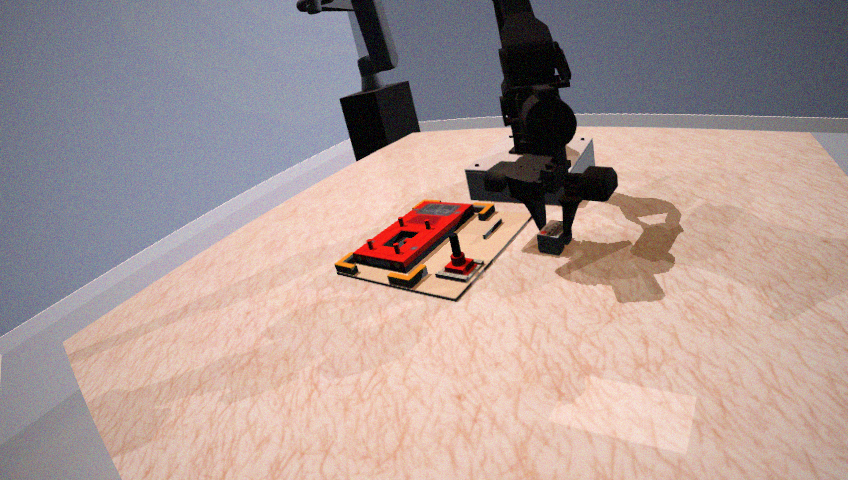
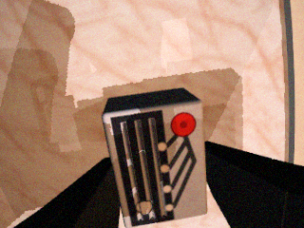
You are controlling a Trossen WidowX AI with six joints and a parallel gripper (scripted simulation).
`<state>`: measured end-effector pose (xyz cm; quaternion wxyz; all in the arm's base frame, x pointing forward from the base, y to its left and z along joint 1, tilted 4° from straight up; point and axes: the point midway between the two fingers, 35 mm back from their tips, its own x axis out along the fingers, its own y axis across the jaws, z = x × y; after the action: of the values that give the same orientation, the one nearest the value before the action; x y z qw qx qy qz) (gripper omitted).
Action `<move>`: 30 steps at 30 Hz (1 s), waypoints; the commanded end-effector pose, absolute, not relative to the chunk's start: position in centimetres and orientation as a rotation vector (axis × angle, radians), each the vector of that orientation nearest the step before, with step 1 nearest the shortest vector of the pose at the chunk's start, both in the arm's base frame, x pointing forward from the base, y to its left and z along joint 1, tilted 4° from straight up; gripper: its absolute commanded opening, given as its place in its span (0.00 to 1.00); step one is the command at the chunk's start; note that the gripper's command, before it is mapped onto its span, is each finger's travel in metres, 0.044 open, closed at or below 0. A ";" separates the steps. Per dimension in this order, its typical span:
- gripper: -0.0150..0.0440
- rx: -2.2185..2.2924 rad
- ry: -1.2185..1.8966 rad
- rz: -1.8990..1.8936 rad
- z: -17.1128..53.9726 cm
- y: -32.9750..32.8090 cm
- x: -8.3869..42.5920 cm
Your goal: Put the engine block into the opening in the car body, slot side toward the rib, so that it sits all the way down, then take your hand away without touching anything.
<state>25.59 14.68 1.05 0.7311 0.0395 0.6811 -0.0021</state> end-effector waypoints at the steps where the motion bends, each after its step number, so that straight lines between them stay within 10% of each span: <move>1: 0.47 0.088 1.497 -0.010 1.0 14.7 25.6; 8: 0.25 0.088 1.497 -0.010 1.4 14.7 25.7; 30: 0.25 0.088 1.496 -0.007 8.2 14.9 26.0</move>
<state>25.93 14.91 6.86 0.7280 0.0372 0.6846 -0.0037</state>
